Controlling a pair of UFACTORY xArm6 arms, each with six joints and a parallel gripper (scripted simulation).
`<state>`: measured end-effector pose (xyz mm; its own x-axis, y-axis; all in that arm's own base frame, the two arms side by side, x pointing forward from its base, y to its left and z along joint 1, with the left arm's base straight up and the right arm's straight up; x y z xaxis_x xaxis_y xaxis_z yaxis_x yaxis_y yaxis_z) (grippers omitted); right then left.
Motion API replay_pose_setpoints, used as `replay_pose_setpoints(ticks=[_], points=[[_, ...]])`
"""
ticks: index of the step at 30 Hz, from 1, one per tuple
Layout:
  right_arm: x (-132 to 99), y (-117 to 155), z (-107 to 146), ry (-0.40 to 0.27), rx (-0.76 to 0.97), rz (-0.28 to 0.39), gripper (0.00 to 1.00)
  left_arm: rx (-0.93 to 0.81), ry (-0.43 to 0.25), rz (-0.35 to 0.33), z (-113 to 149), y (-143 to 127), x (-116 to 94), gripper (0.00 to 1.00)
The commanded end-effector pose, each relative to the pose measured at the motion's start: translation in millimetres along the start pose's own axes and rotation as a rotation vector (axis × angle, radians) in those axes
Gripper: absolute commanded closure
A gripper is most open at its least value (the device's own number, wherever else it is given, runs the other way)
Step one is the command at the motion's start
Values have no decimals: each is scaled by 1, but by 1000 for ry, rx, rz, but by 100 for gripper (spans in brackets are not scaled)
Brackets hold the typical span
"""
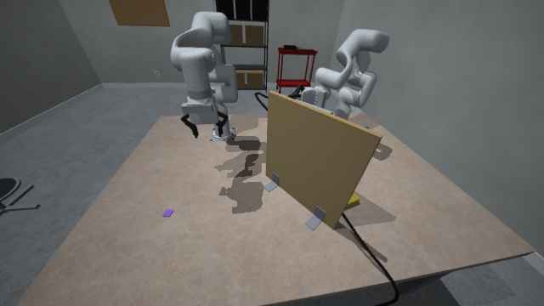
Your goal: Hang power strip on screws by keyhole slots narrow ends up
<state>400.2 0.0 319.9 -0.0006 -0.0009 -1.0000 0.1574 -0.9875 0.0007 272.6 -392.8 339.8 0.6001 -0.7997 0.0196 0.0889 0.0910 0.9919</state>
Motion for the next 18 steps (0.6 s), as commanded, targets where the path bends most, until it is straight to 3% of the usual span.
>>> replay_pose_setpoints(ticks=[1, 3, 10, 18], points=[[-2, 0, -1, 5, 0, 1, 0, -4, -6, -1, 25, 11, -11, 100], [-2, 0, -1, 5, 0, 1, 0, -13, -16, -9, 39, 15, -19, 100], [-2, 0, -1, 5, 0, 1, 0, -22, -25, -20, 52, 17, -27, 100], [-2, 0, -1, 5, 0, 1, 0, -24, -17, -15, 48, 17, -24, 100]])
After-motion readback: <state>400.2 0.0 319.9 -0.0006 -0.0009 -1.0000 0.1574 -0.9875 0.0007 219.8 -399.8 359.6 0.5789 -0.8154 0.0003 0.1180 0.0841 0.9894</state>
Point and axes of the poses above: on each arm, the point where the finger pads meet when closed, its own x axis out along the fingers, its own y axis across the jaws, z = x × y, the point moved 7 cm from there along -x, back along the fingers, and after that the axes turned 9 degrees about -x, right-handed, at the moved point
